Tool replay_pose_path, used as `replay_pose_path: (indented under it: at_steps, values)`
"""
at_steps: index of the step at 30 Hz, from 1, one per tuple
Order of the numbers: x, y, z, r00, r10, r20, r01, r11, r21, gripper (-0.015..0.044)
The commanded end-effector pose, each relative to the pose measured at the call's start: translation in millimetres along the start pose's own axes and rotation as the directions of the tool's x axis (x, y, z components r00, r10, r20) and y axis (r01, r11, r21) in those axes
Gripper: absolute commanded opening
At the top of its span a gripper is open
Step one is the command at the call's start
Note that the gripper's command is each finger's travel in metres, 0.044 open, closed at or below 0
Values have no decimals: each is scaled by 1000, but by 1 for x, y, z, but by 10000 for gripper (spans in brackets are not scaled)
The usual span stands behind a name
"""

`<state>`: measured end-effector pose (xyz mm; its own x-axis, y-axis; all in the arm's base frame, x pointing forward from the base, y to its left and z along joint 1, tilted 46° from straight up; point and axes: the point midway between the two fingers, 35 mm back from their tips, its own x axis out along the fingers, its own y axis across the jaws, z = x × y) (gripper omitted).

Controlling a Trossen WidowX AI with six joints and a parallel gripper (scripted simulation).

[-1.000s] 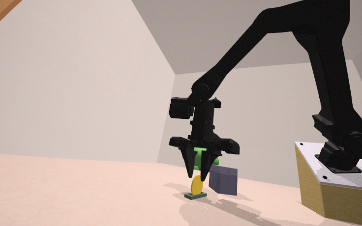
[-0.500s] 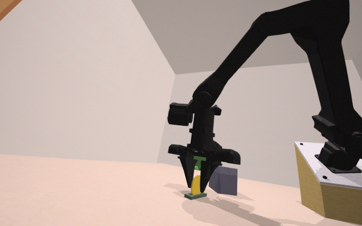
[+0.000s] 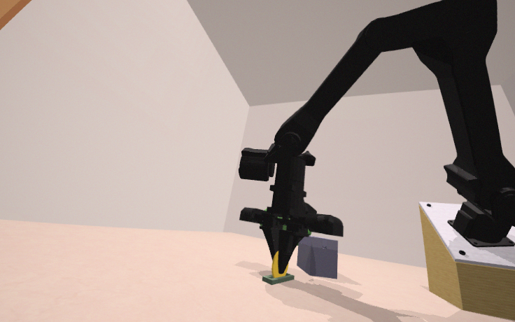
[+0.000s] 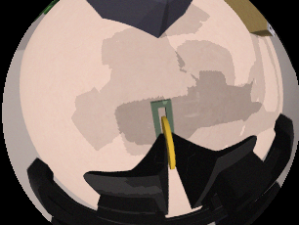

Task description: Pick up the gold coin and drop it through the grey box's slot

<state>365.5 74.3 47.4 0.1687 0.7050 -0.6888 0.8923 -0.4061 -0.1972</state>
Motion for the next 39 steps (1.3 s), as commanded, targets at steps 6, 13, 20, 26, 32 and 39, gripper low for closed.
replay_pose_path:
  at_steps: [6, 13, 20, 26, 32, 39]
  values:
    - [-13, 2, 1, 1000, 0, 6, 0, 1000, 6, 0]
    - [-30, 4, 1, 1000, 1, 9, -1, 1000, 6, 0]
    - [-48, 4, 1, 1000, 1, 11, -1, 1000, 6, 0]
    - [-63, 4, 1, 1000, 1, 11, -1, 1000, 6, 0]
    - [-78, 3, 1, 1000, 1, 10, -1, 1000, 6, 0]
    - [-94, 1, 1, 1000, 0, 8, 0, 1000, 6, 0]
